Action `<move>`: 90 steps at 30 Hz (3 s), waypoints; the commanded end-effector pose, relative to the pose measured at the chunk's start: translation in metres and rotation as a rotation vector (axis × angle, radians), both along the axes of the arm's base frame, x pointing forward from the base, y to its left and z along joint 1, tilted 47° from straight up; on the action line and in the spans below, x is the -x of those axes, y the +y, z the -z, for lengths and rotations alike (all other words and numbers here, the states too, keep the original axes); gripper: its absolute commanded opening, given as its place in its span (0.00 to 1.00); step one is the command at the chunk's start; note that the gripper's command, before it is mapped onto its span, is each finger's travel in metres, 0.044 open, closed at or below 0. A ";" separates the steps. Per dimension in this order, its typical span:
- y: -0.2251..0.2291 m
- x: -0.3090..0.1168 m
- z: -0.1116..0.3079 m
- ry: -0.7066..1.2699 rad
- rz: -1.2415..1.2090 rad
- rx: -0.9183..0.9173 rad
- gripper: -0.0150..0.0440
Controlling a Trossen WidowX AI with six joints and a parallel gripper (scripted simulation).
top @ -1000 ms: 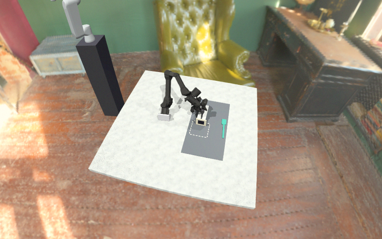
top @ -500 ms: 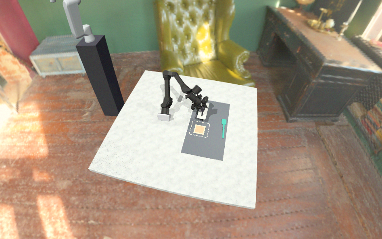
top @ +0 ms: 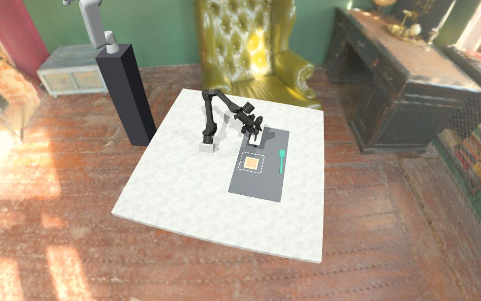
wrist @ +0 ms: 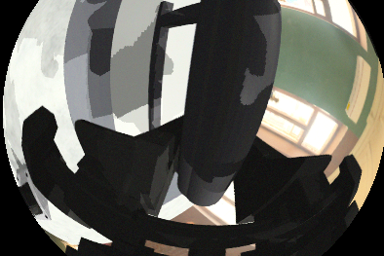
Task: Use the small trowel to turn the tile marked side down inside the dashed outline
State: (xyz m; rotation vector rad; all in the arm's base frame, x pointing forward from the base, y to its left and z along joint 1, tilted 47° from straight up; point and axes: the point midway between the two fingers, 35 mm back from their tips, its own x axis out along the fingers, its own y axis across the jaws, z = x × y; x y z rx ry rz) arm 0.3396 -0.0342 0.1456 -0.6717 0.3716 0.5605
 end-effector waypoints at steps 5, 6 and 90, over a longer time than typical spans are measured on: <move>-0.002 -0.002 -0.006 -0.012 0.011 0.007 0.25; -0.002 -0.002 -0.006 -0.012 0.011 0.007 0.25; -0.109 -0.039 0.109 0.632 0.574 -0.168 0.25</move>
